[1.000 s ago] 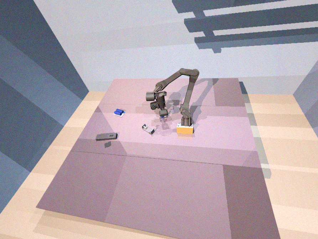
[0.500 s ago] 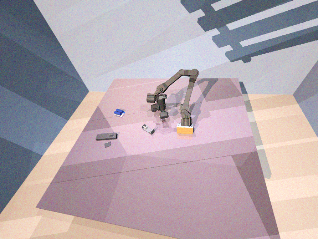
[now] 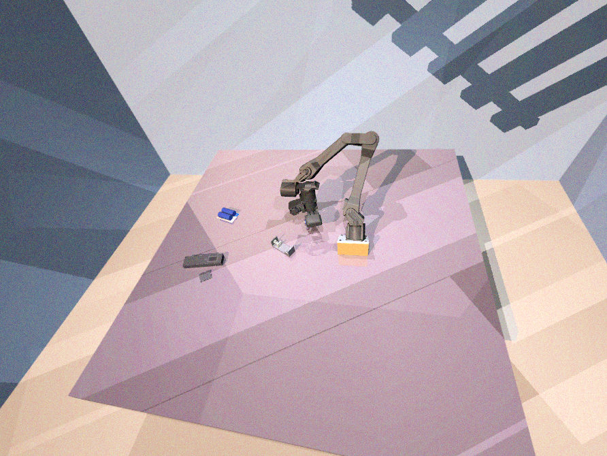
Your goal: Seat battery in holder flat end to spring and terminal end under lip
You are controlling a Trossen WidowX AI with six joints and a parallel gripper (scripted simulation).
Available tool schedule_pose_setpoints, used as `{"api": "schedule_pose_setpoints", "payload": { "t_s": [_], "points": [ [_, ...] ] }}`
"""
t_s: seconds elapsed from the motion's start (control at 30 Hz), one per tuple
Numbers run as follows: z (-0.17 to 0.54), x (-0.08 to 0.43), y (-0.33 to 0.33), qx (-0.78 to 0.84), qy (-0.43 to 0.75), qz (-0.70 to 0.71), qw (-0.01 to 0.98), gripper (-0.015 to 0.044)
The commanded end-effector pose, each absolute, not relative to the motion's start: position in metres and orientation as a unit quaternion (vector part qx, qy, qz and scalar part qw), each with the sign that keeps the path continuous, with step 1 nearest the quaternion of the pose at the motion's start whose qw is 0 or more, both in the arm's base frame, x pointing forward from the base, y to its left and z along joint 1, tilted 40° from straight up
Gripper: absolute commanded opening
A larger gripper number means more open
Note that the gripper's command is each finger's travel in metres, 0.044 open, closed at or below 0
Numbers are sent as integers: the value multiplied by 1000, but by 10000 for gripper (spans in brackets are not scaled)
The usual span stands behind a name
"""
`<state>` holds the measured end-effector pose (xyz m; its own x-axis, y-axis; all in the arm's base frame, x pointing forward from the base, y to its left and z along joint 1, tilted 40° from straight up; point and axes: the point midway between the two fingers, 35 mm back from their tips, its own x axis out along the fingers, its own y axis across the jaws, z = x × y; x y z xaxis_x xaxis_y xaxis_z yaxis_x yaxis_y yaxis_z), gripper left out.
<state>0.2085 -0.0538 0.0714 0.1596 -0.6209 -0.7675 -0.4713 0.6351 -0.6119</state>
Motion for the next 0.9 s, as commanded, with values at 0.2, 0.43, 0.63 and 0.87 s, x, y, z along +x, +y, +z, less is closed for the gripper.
{"api": "schedule_pose_setpoints", "payload": {
  "t_s": [0.2, 0.43, 0.63, 0.87],
  "points": [
    [83, 206, -43, -425, 647, -58, 631, 87],
    [108, 199, -23, -425, 647, -59, 630, 87],
    [106, 210, -11, -489, 650, 13, 582, 87],
    [98, 228, 16, -597, 632, 153, 470, 87]
  ]
}}
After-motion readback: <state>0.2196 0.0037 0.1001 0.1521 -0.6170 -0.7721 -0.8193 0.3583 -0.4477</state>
